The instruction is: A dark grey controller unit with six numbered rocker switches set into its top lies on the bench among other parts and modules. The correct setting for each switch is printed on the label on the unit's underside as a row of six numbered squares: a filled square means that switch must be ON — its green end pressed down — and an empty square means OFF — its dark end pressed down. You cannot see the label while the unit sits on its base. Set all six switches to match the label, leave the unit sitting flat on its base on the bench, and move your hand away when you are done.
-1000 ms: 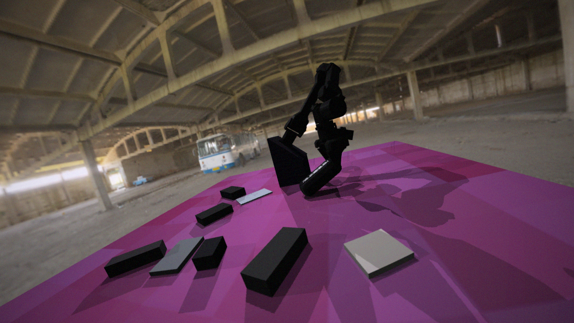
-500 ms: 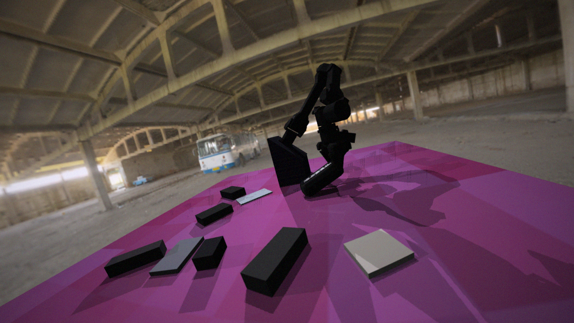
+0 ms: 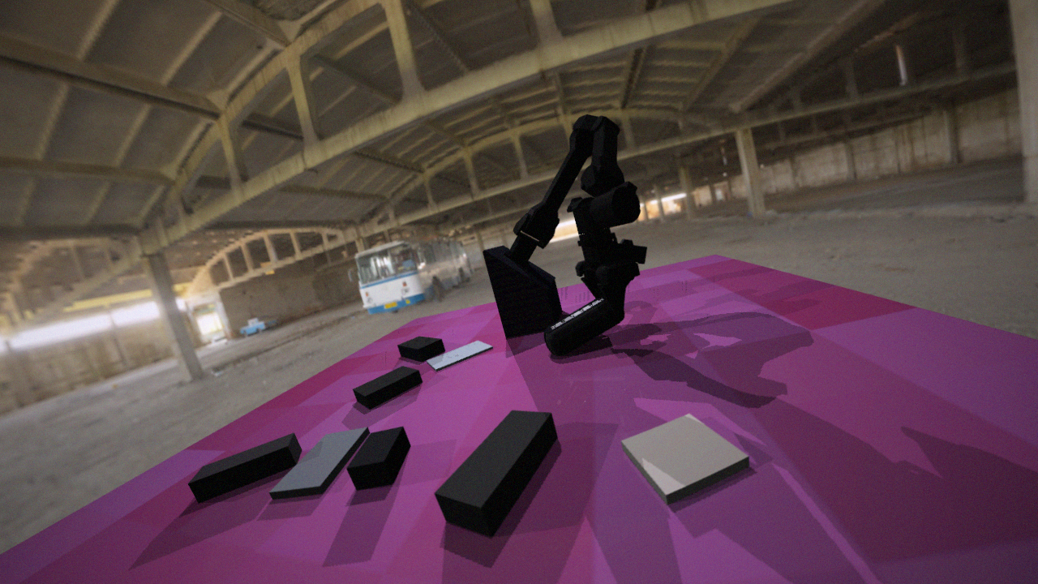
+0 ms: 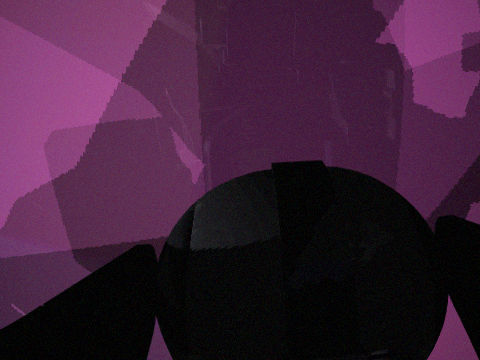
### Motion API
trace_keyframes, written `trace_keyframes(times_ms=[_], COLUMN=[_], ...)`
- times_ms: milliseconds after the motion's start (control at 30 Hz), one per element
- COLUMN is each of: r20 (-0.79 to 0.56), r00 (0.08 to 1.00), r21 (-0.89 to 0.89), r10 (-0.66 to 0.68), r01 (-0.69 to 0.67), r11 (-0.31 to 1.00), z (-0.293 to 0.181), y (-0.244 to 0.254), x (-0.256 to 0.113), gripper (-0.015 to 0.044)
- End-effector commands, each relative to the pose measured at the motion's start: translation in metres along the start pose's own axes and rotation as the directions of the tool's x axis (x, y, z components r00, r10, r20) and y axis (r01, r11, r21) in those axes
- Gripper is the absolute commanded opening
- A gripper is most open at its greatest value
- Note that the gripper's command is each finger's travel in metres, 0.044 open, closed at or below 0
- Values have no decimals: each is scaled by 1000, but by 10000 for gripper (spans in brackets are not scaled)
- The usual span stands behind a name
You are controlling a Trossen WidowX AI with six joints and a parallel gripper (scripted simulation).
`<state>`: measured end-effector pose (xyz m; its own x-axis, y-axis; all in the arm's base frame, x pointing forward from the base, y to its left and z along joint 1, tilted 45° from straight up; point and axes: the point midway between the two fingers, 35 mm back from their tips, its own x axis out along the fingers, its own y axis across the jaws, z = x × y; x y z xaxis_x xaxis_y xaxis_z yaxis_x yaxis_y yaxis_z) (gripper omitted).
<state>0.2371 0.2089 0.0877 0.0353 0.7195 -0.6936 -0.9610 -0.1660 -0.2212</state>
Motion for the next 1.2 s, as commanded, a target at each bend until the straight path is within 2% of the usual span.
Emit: trace_keyframes(times_ms=[0,1167], r20=[-12,-11], r00=[1000,1000], r21=[15,15], r10=[4,4], r01=[-4,-4], r11=[1000,1000], z=[-3,4], y=[2,2], x=[4,31], gripper=[337,337])
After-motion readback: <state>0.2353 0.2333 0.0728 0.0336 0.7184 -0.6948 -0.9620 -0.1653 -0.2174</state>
